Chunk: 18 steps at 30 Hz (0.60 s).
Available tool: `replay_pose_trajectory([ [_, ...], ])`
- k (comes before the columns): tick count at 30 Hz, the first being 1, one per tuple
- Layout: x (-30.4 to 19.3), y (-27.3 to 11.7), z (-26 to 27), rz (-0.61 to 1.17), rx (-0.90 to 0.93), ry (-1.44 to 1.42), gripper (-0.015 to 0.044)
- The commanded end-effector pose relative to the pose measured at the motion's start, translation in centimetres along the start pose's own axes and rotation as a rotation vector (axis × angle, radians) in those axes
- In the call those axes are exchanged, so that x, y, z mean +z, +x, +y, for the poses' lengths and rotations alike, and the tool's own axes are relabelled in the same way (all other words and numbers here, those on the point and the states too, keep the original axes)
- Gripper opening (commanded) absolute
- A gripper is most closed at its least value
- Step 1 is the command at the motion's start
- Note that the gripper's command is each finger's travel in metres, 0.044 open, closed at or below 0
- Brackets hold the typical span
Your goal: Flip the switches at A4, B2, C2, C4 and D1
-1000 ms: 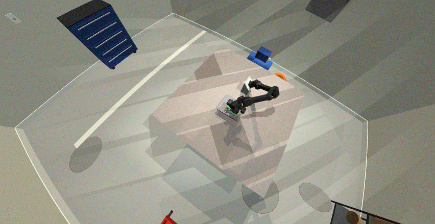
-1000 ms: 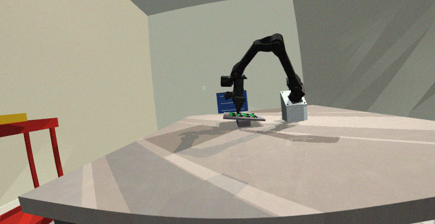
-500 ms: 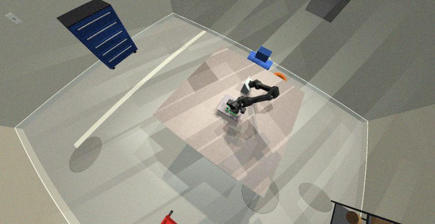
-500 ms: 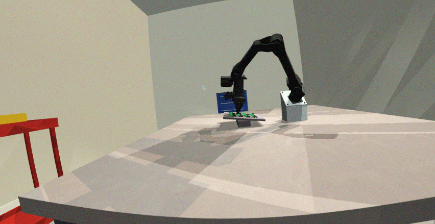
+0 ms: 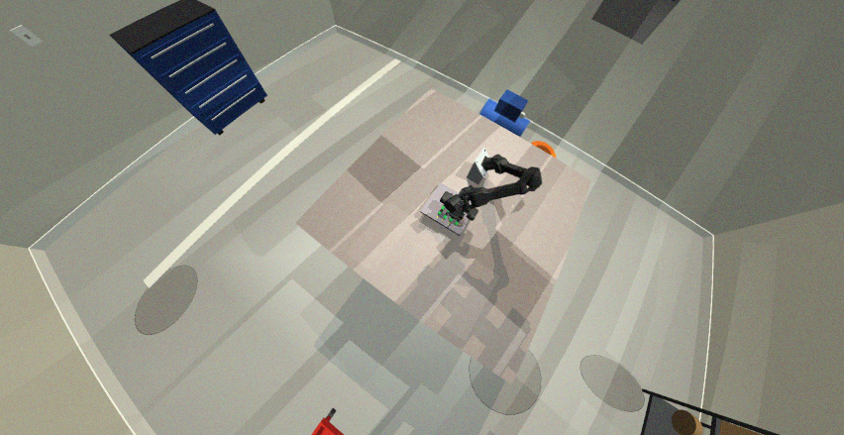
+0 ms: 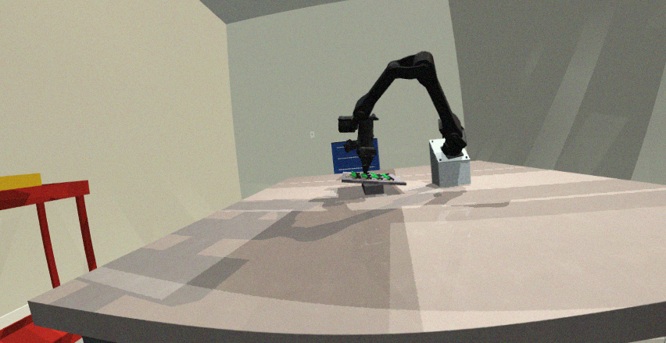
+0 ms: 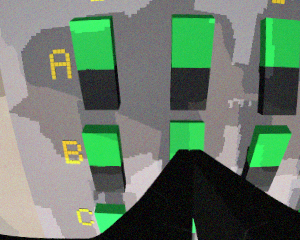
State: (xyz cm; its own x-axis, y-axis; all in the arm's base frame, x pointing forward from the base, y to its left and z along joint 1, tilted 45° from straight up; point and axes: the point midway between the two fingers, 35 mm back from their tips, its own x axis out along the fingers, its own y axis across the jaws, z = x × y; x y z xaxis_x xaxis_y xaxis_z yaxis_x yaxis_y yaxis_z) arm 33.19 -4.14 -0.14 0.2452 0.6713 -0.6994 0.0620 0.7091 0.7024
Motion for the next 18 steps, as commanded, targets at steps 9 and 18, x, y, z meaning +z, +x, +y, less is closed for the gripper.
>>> replay_pose_trajectory([
  [9,-1.8,-5.8,-0.2,-0.035,-0.007,-0.002,0.0000],
  [18,-5.9,-4.7,-0.2,-0.039,-0.007,0.000,0.0000],
])
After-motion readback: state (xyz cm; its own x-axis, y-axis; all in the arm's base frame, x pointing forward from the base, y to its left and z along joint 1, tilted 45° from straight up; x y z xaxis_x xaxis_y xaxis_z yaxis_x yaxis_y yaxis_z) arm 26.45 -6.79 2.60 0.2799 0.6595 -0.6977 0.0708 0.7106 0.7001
